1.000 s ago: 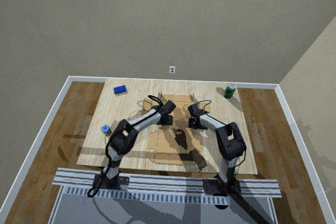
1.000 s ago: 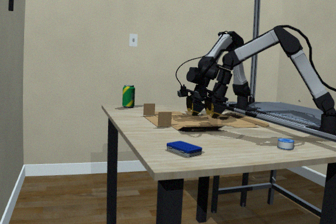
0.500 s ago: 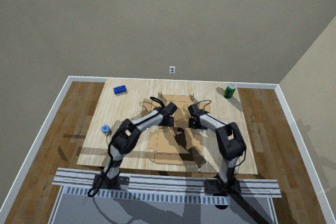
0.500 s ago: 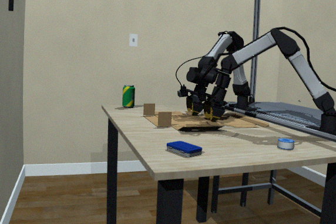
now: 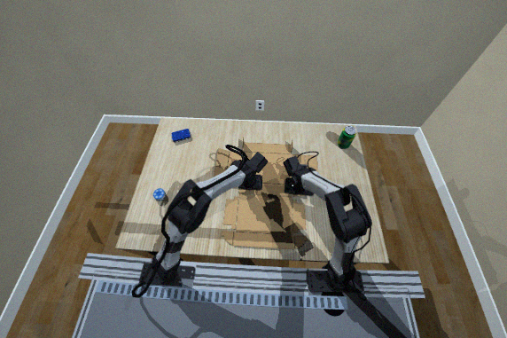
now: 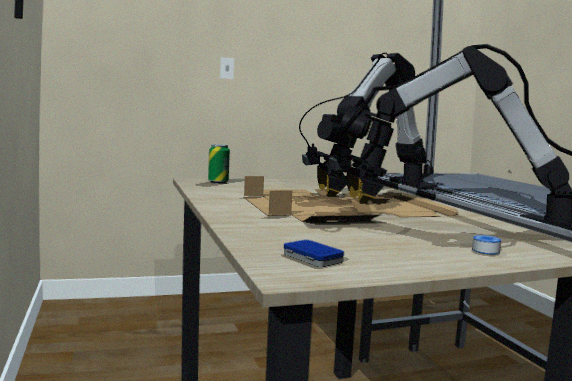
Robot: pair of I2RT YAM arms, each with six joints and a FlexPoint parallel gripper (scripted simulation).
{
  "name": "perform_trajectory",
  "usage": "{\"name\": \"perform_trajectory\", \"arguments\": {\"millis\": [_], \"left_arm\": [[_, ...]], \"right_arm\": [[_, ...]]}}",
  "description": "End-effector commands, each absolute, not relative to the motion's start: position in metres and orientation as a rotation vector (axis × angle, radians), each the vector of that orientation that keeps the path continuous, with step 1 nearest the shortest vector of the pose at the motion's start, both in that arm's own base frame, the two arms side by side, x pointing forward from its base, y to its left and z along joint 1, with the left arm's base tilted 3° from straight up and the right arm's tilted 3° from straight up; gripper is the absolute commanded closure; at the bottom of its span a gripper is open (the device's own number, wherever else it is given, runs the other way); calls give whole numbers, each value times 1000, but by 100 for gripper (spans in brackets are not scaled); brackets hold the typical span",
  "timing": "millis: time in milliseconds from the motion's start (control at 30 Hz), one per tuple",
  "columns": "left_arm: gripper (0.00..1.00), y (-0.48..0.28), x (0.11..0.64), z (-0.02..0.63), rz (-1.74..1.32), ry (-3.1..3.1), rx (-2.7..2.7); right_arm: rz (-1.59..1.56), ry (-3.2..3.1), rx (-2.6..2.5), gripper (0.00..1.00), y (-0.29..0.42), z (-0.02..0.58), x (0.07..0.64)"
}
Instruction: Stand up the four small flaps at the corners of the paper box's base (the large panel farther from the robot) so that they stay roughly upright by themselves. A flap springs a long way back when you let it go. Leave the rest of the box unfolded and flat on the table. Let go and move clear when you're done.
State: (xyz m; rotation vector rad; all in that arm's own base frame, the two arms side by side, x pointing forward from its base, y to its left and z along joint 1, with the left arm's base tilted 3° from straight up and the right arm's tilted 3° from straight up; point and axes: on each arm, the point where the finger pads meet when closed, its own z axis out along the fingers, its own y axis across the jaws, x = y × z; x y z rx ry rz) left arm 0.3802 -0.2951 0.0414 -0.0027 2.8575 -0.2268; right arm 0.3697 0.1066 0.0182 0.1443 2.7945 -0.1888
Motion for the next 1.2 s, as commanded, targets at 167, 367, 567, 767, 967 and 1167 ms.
{"name": "perform_trajectory", "arguments": {"millis": [167, 367, 567, 767, 967, 1167], "left_arm": [[50, -273, 379, 74, -240, 2848, -9], [50, -256, 379, 79, -239, 2849, -9], [50, -251, 379, 79, -239, 2849, -9], [47, -255, 377, 75, -231, 2855, 1], [39, -249, 385, 85, -218, 2827, -12], [33, -239, 380, 80, -186, 2843, -10]], "right_arm": [[-190, 2863, 129, 23, 109, 3, 359], [-190, 2863, 129, 23, 109, 3, 359], [-190, 2863, 129, 23, 109, 3, 359], [-190, 2863, 129, 23, 109, 3, 359], [-190, 2863, 129, 23, 109, 3, 359], [-190, 2863, 129, 23, 109, 3, 359]]}}
